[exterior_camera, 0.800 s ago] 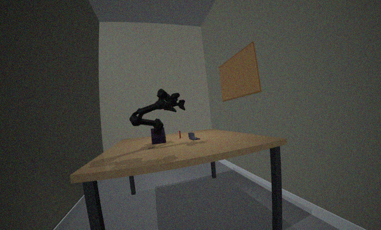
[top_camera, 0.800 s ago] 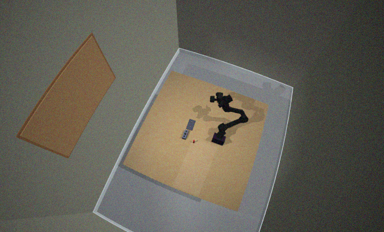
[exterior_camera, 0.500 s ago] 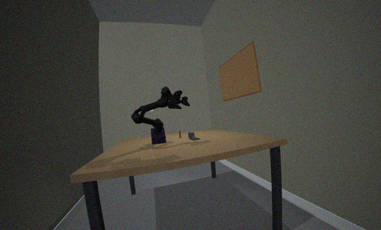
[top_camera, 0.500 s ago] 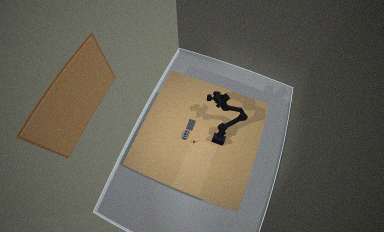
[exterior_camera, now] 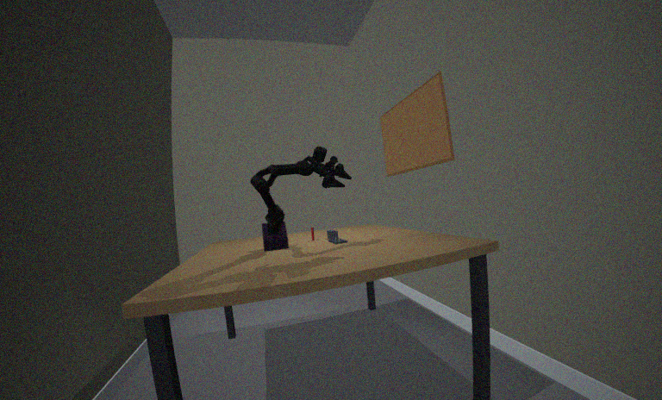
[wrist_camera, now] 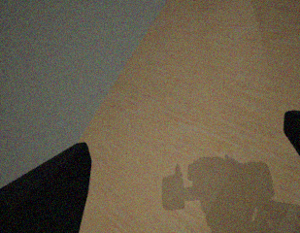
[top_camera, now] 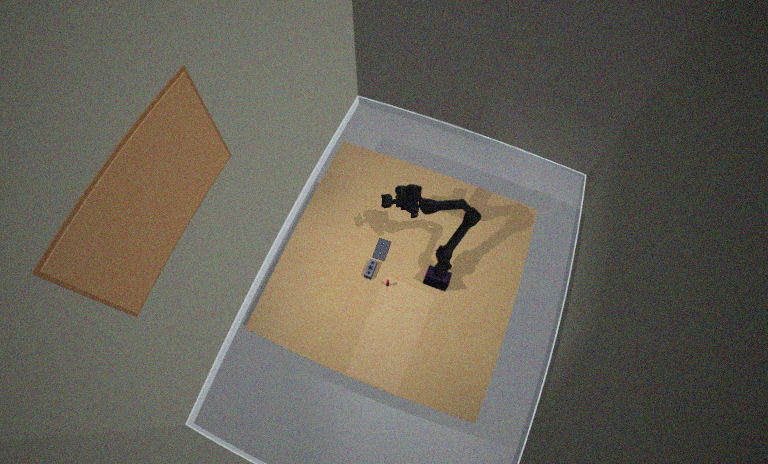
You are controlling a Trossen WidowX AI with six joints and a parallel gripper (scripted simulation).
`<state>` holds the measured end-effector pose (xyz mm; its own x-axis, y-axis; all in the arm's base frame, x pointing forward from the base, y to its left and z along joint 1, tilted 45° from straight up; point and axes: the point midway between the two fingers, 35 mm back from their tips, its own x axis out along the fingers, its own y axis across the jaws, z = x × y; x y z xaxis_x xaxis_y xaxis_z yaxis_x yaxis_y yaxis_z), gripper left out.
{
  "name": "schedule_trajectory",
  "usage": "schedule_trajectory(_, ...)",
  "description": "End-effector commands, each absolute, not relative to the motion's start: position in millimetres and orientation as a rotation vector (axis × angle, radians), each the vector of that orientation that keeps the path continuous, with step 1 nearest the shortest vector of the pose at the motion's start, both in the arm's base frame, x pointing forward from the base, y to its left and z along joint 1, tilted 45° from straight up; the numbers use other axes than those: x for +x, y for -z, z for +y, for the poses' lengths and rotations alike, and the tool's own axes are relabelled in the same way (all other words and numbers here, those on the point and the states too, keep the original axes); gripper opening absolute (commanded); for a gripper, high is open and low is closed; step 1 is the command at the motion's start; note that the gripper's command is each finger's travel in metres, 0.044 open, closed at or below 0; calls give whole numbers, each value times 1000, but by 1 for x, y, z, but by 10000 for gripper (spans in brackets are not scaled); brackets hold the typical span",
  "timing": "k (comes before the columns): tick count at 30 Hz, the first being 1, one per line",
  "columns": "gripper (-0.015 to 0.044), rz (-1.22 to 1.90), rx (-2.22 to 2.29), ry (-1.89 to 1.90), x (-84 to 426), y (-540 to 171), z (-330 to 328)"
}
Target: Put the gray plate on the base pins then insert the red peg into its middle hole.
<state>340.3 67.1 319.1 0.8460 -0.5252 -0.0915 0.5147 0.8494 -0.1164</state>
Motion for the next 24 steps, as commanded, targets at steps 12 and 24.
schedule_trajectory(12,440,589,336,664,392,-118,155)
schedule_trajectory(24,440,658,565,1299,342,16,154)
